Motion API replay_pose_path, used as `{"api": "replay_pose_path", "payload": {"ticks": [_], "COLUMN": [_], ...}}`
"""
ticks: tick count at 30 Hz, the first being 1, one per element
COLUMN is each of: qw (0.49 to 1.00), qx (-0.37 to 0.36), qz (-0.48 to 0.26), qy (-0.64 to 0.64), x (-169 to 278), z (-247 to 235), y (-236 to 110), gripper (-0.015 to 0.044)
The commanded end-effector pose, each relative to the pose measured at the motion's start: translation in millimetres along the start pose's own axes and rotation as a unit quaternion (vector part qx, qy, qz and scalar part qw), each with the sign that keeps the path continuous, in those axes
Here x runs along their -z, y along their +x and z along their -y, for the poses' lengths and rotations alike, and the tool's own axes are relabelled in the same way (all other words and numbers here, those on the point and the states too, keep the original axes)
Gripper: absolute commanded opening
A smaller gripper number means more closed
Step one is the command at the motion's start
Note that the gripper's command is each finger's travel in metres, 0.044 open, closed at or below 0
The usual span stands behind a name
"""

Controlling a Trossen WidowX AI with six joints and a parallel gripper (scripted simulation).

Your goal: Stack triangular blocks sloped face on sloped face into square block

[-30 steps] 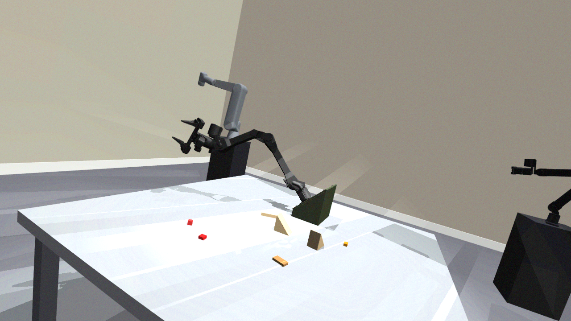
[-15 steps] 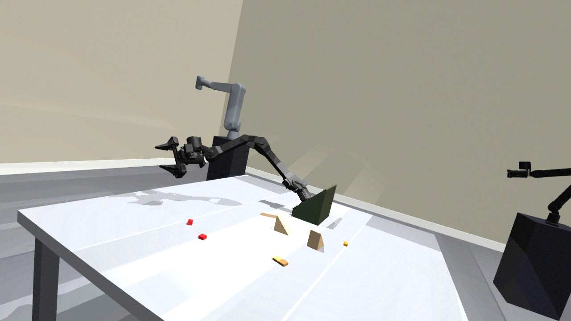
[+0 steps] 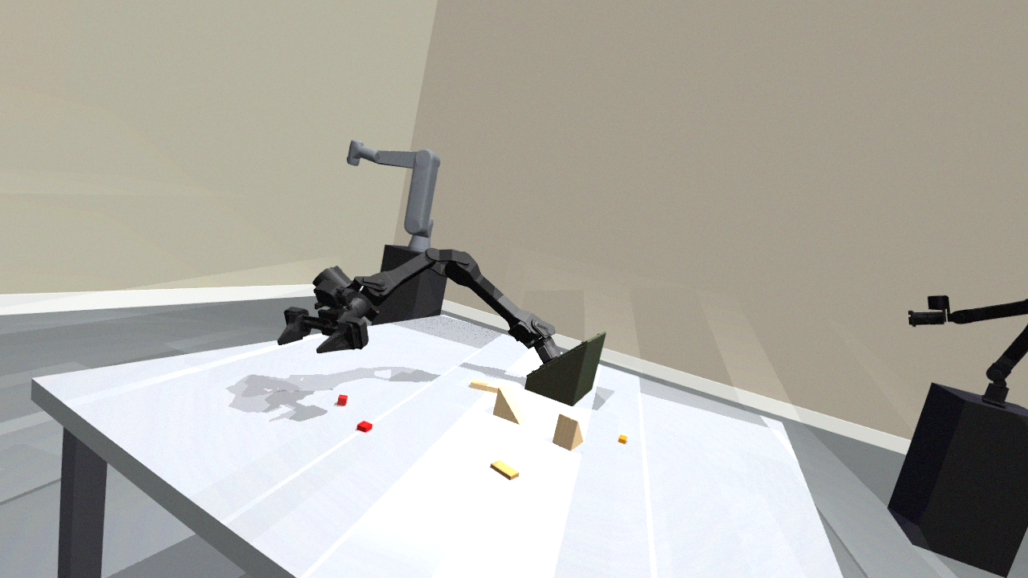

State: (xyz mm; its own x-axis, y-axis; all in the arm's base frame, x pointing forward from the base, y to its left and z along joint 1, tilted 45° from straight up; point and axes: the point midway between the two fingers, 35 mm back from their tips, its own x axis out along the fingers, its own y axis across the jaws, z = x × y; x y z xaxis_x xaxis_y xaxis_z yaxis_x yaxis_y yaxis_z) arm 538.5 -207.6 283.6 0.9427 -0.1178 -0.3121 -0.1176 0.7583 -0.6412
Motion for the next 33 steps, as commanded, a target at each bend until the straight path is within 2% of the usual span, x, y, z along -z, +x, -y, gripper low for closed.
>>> {"api": "replay_pose_path", "payload": {"ticks": [1,4,10,18,23,27,33], "qw": [0.994,0.983,0.933,0.840,0.782,0.739,0.708], "qx": [-0.064,-0.102,-0.171,-0.183,-0.139,-0.069,0.070], "qz": [-0.051,-0.095,-0.228,-0.433,-0.549,-0.633,-0.691], "qy": [0.075,0.122,0.217,0.271,0.259,0.218,0.124], "x": [2,7,22,51,68,79,86], "z": [-64,-106,-211,-338,-401,-447,-491], "y": [29,41,53,25,-11,-51,-111], "gripper": [0.0440,0.0440,0.0440,0.0440,0.0440,0.0440,0.0440]}}
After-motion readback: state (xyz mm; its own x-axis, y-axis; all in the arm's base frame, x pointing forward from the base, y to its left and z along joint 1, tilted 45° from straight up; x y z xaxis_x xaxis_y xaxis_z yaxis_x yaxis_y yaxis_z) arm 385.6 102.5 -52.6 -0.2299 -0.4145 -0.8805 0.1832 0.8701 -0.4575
